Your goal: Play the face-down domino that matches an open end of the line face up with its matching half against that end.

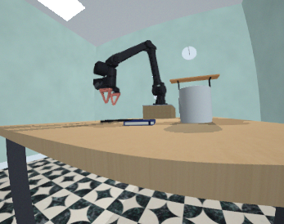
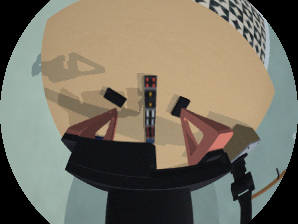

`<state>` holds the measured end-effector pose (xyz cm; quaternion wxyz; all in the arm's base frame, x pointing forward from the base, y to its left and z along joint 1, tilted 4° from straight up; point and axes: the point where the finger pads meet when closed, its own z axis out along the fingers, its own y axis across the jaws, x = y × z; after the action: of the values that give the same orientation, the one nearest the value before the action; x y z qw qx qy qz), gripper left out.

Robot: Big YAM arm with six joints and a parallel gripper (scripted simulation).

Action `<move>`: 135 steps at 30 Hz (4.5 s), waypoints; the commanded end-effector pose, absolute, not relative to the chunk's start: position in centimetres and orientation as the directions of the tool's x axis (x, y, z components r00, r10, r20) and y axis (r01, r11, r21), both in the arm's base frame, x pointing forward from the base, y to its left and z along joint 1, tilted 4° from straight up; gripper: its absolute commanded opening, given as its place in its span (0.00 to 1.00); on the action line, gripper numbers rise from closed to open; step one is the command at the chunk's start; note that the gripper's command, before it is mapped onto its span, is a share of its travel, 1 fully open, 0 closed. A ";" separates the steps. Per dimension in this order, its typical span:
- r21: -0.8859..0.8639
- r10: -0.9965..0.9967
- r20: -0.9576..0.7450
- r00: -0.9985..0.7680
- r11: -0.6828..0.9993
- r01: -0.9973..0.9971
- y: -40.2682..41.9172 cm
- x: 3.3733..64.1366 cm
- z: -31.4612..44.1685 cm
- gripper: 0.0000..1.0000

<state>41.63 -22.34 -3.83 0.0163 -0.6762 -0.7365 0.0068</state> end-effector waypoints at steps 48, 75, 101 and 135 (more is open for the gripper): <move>-0.025 0.996 0.010 -0.085 0.085 0.996 -18.7 39.4 -1.1 0.94; -0.027 0.995 0.013 -0.096 0.097 0.995 -7.9 32.8 7.0 0.94; -0.029 0.992 0.015 -0.124 0.125 0.992 -4.5 30.6 9.3 0.94; -0.042 0.993 0.019 -0.118 0.119 0.992 -4.4 30.1 8.9 0.94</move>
<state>29.54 -4.29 8.41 0.0272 -0.6636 -0.7474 0.0136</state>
